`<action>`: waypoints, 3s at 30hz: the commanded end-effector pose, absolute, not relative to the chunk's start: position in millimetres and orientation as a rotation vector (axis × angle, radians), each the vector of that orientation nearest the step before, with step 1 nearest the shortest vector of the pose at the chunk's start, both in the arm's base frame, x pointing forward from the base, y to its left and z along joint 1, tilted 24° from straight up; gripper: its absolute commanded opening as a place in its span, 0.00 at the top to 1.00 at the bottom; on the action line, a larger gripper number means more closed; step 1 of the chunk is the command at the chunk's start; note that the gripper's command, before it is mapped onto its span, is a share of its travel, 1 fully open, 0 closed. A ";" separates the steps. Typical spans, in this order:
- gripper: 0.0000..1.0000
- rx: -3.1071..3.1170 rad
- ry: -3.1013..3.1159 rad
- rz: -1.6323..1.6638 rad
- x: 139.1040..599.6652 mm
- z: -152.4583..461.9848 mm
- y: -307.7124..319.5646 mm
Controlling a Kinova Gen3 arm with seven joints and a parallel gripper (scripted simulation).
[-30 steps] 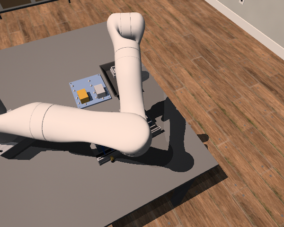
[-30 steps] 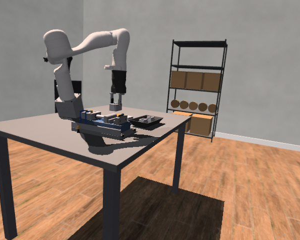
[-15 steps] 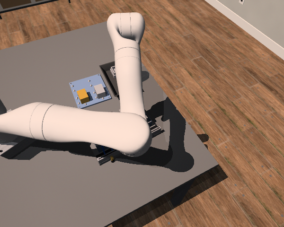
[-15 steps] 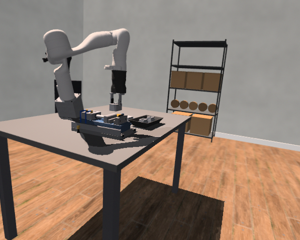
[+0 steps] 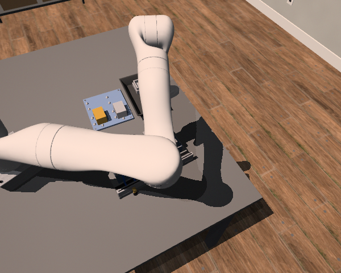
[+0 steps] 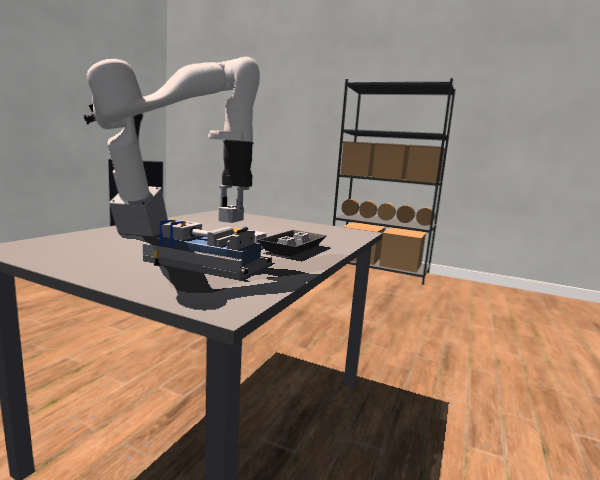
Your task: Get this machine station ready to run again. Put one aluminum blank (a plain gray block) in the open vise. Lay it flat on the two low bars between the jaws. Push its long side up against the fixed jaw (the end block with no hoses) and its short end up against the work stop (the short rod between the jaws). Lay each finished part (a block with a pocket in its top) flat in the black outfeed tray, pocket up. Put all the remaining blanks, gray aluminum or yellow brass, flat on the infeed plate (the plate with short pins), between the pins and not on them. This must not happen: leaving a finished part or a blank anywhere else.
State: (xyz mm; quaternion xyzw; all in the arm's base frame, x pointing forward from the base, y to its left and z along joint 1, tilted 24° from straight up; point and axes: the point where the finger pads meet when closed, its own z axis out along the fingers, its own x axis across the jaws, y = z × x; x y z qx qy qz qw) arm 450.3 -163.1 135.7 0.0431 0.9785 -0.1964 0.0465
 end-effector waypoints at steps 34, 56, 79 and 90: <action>1.00 0.141 2.988 -0.600 447.8 135.4 -164.4; 1.00 0.144 2.987 -0.600 448.5 124.9 -168.8; 1.00 0.144 2.987 -0.600 449.2 115.5 -172.9; 1.00 0.144 2.987 -0.600 449.2 115.2 -173.0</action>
